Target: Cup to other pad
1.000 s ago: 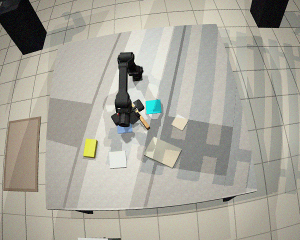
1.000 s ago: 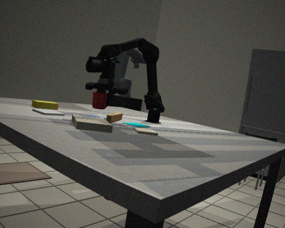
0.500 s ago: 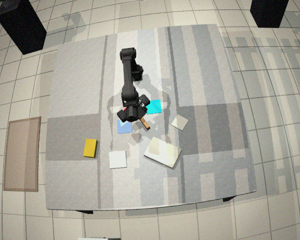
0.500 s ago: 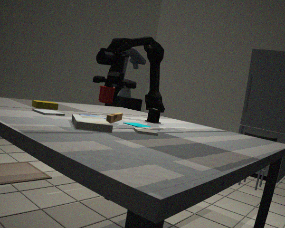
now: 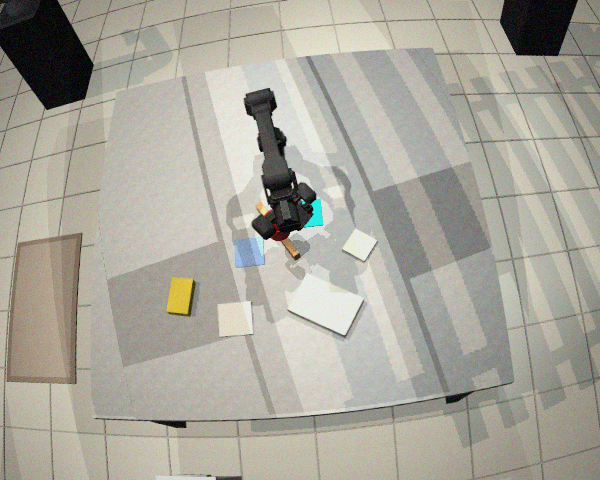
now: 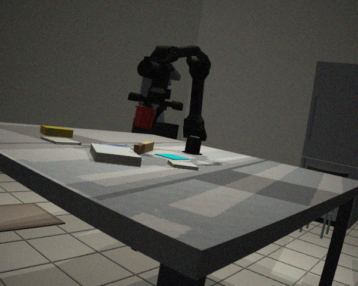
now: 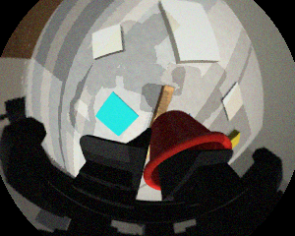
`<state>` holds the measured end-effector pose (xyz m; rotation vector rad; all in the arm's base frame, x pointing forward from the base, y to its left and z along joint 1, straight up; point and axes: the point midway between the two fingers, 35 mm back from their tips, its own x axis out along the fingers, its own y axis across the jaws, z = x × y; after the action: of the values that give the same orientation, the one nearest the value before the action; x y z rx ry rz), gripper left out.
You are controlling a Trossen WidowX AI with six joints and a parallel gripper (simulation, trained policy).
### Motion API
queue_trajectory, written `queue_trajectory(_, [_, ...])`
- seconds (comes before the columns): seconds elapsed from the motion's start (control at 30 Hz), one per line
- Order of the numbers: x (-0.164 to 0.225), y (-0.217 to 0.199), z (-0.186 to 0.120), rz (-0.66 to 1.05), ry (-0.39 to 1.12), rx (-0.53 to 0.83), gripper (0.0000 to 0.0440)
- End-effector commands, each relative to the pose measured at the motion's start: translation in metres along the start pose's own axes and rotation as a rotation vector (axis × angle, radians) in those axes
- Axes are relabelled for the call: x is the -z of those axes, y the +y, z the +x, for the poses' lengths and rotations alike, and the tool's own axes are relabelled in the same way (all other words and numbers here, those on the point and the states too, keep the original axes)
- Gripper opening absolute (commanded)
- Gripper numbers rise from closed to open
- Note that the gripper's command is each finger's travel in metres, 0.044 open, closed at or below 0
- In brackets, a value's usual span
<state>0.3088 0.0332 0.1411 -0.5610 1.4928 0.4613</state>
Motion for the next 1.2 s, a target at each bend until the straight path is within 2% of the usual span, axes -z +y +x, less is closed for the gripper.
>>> queue_trajectory(0.0, [-0.005, 0.011, -0.003, -0.014, -0.023, 0.007, 0.0])
queue_trajectory(0.6, [-0.015, 0.065, 0.003, -0.075, -0.066, 0.021, 0.0])
queue_trajectory(1.17, [0.0, 0.09, 0.037, -0.054, -0.067, 0.029, 0.0])
